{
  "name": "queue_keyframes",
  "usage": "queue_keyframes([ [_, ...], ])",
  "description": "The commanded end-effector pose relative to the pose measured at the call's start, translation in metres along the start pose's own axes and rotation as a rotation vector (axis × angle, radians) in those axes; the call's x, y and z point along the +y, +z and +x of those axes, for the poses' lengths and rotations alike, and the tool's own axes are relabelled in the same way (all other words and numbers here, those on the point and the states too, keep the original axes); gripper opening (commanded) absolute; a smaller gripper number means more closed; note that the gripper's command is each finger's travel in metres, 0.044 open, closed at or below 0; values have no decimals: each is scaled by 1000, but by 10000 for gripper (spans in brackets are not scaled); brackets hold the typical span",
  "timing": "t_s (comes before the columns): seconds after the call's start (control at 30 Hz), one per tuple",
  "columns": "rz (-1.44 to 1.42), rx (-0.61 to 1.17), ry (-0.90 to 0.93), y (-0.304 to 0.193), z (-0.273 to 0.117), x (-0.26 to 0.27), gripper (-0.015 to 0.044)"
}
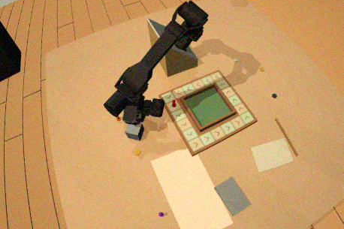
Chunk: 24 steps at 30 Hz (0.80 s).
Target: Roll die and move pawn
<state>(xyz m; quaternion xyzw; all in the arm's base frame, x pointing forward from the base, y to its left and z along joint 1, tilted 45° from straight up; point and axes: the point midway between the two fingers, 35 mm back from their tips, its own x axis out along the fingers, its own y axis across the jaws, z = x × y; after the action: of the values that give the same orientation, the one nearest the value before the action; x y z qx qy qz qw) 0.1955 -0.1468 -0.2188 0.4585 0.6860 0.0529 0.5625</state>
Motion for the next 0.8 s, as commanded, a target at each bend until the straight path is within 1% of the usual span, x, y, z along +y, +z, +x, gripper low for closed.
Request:
queue_keyframes([
  [0.0, 4, -3, 4, 0, 0, 1, 78],
  [0.07, 4, -3, 4, 0, 0, 1, 64],
  [0.13, 4, -3, 4, 1, -1, 1, 12],
  [0.17, 4, -4, 4, 1, -5, 1, 0],
  [0.57, 5, -4, 1, -2, -116, 7, 0],
  [0.63, 5, -3, 1, -3, -123, 8, 0],
  [0.77, 9, -4, 0, -3, -123, 9, 0],
])
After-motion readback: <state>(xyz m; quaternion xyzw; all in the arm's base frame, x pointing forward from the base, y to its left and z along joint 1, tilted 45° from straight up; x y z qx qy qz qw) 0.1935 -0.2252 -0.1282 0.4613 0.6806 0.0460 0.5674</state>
